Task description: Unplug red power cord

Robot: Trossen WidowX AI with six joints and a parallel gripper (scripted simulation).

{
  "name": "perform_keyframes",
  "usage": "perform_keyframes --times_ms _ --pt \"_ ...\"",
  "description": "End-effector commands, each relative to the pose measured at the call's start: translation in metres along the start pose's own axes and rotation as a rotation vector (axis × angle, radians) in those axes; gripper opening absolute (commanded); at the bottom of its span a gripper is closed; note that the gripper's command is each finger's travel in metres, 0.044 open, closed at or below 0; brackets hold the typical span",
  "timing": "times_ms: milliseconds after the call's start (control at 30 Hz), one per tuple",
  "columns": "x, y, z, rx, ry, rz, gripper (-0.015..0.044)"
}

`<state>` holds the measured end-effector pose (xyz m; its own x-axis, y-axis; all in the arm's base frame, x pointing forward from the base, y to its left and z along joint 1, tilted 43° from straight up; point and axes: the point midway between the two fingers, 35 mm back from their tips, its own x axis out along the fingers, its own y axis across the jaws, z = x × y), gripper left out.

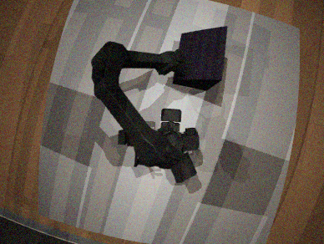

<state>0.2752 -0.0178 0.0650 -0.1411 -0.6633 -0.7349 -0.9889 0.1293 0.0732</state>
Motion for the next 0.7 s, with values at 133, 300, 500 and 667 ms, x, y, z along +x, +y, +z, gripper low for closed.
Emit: perform_keyframes --times_ms 133,300,500,667 --pt "0.0083 -0.0003 -0.0019 -0.002 0.003 -0.005 0.0160" --pt "0.0082 -0.0008 -0.0014 0.004 -0.002 -0.003 0.0134" --pt "0.0082 -0.0008 -0.0014 0.004 -0.002 -0.003 0.0035" --pt "0.0082 -0.0008 -0.0014 0.004 -0.002 -0.003 0.0002"
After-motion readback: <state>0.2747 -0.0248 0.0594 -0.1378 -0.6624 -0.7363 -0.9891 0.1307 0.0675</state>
